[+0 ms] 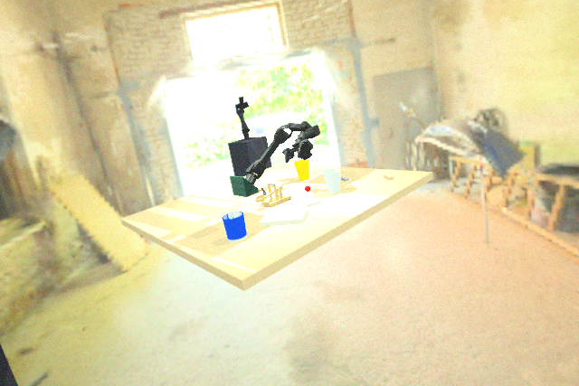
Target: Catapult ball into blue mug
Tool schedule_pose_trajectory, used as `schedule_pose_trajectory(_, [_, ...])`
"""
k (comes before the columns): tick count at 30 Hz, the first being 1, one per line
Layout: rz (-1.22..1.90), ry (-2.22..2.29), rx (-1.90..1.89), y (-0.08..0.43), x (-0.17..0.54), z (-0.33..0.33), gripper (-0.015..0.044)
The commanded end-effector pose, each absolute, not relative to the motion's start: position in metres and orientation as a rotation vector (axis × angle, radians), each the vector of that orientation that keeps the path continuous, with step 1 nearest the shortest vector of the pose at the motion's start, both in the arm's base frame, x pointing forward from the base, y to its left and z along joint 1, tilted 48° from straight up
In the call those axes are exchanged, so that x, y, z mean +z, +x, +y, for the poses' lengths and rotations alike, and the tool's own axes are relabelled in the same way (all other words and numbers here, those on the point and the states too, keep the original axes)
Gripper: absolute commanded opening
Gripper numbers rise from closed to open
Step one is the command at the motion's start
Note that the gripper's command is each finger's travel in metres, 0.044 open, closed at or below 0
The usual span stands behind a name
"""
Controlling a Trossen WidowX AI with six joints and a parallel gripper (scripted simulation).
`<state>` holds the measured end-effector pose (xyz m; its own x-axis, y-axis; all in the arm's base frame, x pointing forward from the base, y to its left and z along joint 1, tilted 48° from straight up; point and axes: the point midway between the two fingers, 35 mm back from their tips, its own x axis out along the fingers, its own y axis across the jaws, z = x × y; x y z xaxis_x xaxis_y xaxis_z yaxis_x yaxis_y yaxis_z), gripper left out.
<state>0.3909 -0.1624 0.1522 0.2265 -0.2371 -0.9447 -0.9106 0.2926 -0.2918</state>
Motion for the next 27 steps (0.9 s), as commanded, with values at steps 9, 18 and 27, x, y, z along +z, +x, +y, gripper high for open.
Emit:
schedule_pose_trajectory(9, [1.169, -0.991, 1.068, 0.353, 0.093, -0.159, 0.044])
schedule_pose_trajectory(18, [0.981, -0.775, 1.255, 0.329, 0.067, -0.152, 0.044])
schedule_pose_trajectory(27, [0.745, -0.558, 1.319, 0.313, 0.054, -0.148, 0.044])
